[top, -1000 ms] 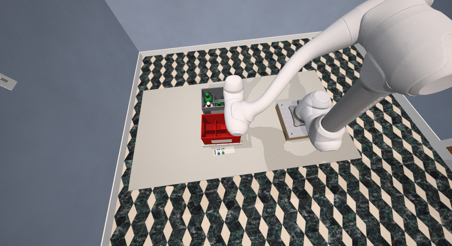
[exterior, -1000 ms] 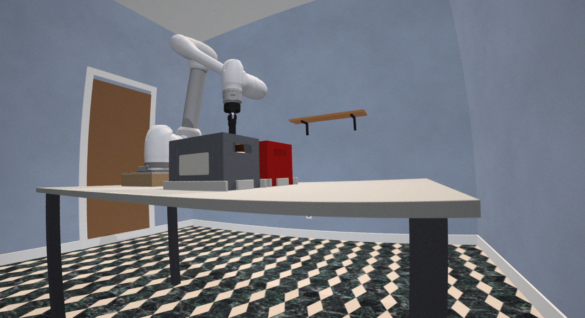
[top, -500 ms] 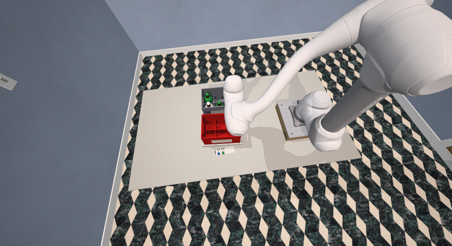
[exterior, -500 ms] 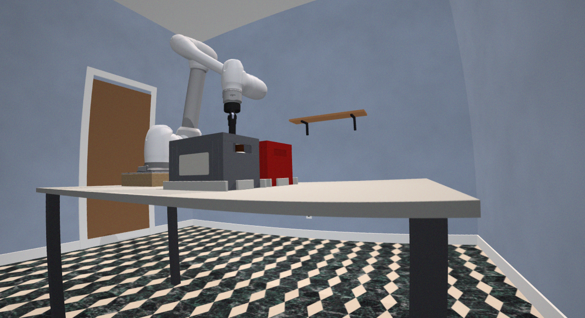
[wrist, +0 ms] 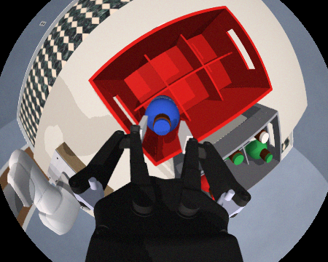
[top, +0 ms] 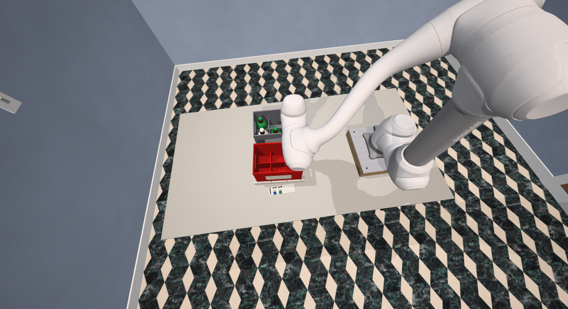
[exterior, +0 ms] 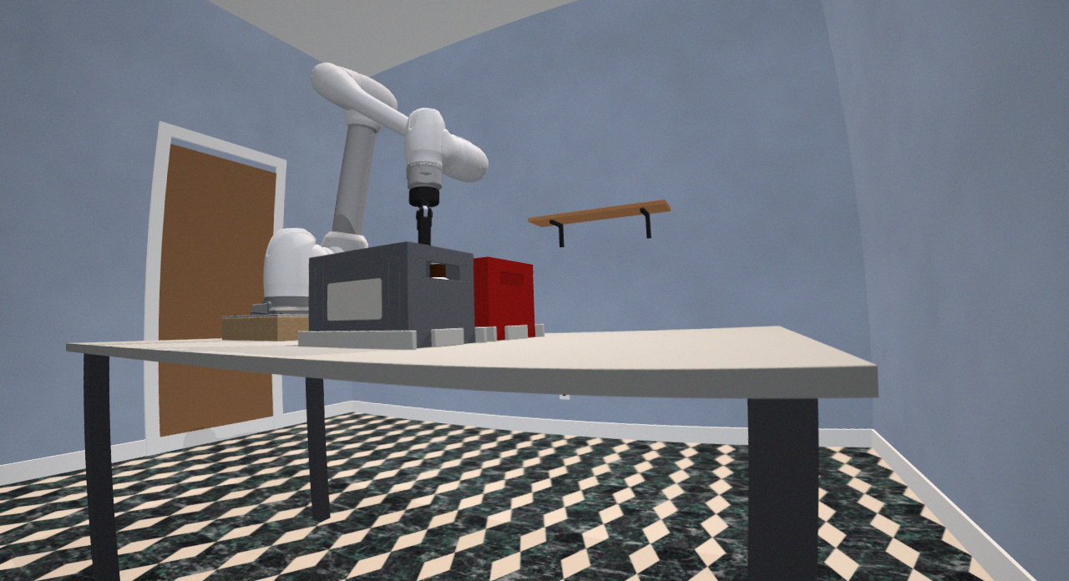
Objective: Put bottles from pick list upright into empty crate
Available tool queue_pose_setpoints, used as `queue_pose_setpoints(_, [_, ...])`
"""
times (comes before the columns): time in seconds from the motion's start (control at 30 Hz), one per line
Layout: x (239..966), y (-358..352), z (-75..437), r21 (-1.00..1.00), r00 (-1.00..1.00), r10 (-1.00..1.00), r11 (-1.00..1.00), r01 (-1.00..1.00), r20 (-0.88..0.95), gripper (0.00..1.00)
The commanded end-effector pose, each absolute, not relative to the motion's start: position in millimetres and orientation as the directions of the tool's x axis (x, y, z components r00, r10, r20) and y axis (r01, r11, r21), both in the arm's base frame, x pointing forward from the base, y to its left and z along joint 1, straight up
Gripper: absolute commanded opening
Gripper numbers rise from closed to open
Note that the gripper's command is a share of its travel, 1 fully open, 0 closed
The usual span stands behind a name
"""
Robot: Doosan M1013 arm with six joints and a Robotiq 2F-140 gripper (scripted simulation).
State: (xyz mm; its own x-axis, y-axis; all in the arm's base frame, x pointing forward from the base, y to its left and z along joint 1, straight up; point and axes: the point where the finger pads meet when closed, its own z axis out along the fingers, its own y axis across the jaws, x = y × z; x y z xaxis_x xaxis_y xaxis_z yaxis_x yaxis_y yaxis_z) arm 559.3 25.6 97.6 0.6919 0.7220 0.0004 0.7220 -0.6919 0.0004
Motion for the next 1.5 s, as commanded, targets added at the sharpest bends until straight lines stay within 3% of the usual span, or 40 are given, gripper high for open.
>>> queue_pose_setpoints(0.0, [559,26,98,0.000,0.692,0.722,-0.692,0.722,0.001,0.38])
queue_pose_setpoints(0.73, [559,26,98,0.000,0.692,0.722,-0.692,0.722,0.001,0.38])
queue_pose_setpoints(1.47, [559,26,151,0.000,0.692,0.722,-0.692,0.722,0.001,0.38])
